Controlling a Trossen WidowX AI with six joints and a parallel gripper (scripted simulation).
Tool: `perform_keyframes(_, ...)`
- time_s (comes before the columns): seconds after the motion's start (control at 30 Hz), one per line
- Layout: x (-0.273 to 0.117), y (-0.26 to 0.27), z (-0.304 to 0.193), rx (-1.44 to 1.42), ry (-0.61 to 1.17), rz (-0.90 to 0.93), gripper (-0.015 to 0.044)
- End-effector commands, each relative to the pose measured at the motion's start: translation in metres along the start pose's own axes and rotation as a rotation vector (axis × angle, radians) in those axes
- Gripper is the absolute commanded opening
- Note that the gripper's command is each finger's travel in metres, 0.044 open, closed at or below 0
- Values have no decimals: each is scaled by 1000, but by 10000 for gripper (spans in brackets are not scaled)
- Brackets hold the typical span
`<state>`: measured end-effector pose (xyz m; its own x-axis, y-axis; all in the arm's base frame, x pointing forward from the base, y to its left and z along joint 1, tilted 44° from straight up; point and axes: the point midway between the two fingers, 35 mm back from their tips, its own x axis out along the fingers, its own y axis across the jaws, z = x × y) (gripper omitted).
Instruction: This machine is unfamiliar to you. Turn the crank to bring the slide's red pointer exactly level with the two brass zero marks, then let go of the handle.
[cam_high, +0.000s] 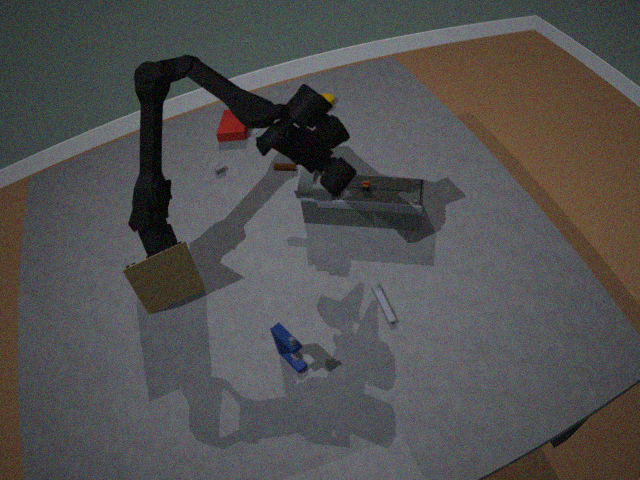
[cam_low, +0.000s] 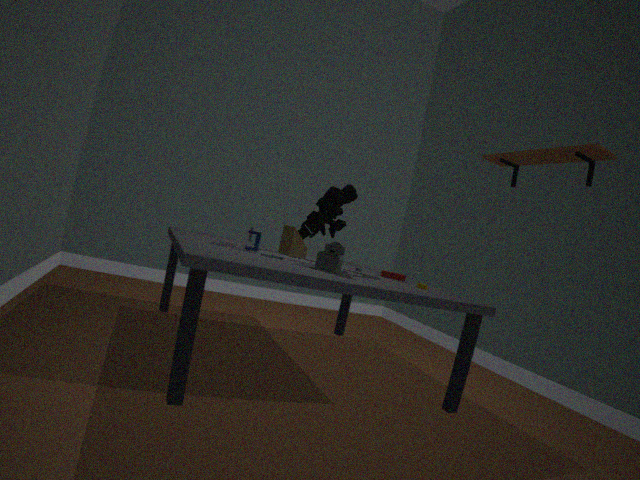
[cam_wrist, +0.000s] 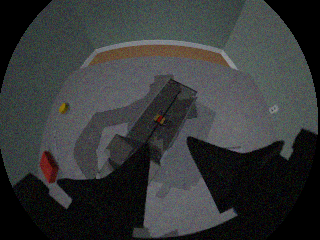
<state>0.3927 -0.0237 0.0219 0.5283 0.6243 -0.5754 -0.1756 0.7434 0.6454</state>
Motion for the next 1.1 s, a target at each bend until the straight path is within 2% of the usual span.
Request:
perform_keyframes(0.0,0,0,0,0,0,-1,315)
perform_keyframes(0.17,-7,-1,6,-1,1,-2,440)
perform_keyframes(0.4,-42,-3,32,-1,1,-2,440)
perform_keyframes(1.07,-43,-3,32,-1,1,-2,440)
